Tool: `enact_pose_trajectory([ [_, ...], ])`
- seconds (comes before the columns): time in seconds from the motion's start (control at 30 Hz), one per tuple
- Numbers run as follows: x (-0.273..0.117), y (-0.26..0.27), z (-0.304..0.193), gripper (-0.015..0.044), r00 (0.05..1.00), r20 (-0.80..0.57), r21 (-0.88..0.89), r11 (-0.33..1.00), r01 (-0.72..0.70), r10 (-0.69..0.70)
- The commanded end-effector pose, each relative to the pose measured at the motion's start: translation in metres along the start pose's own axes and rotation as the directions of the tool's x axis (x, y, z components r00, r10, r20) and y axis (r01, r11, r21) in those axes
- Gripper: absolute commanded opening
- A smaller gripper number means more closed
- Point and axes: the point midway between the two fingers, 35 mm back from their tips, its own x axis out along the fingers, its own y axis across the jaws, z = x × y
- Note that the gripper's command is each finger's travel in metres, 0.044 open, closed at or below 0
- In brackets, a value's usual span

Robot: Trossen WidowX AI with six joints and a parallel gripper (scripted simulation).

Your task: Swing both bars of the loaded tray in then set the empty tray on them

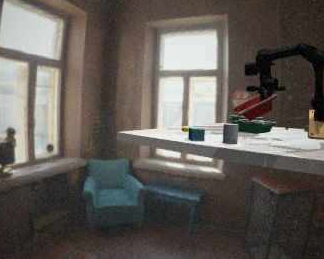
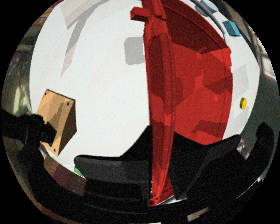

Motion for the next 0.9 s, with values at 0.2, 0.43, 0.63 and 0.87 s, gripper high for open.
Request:
enact_pose_trajectory([
  [0.2, -0.006, -0.006, -0.044, 0.0000, 1.000, 0.008, 0.150, 0.989, 0.014, -0.015],
  [0.43, -0.008, -0.005, -0.076, 0.0000, 1.000, 0.021, 0.252, 0.968, 0.012, -0.017],
  [0.63, -0.009, -0.002, -0.103, 0.0000, 0.999, 0.034, 0.336, 0.942, 0.010, -0.023],
  [0.87, -0.010, 0.006, -0.135, 0.0000, 0.998, 0.052, 0.431, 0.902, 0.007, -0.033],
])
